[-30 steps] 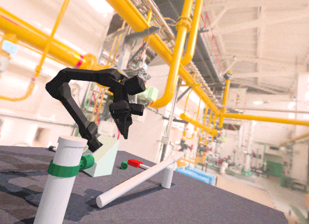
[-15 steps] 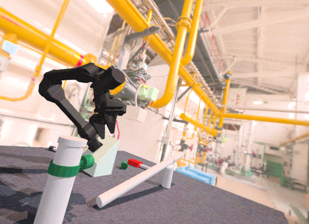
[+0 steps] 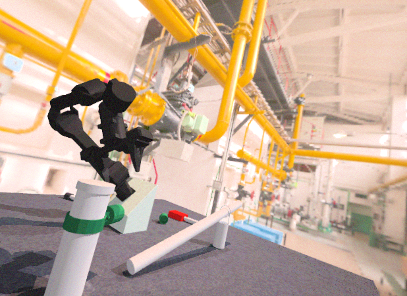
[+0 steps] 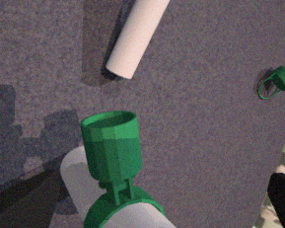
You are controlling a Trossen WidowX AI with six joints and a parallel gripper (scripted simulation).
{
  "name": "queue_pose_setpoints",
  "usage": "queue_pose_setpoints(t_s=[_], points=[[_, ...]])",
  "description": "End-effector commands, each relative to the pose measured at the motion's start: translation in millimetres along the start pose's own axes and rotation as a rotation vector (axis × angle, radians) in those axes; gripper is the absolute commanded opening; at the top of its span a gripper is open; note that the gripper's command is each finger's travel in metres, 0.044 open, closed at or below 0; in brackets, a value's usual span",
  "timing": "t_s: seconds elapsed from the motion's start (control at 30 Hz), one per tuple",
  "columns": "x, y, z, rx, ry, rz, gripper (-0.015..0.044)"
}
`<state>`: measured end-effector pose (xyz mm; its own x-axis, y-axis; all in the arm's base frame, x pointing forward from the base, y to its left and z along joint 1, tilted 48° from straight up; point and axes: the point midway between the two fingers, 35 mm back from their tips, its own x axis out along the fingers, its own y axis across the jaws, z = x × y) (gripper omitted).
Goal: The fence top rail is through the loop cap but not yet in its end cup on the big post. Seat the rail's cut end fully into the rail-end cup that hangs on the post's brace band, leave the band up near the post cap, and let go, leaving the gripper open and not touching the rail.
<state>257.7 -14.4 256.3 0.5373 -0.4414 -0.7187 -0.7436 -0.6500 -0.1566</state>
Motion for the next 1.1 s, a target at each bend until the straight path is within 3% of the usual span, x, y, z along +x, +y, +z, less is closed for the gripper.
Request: queue_pose_setpoints(t_s=[0.0, 0.23, 0.5, 1.07], points=[[-4, 7, -4, -0.129, -0.010, -0.014, 0.0440], [-3, 8, -4, -0.128, -0.011, -0.014, 0.0440], [40, 33, -8, -0.128, -0.007, -0.015, 0.0440], [60, 31, -8, -0.127, -0.006, -0.015, 0.0440]])
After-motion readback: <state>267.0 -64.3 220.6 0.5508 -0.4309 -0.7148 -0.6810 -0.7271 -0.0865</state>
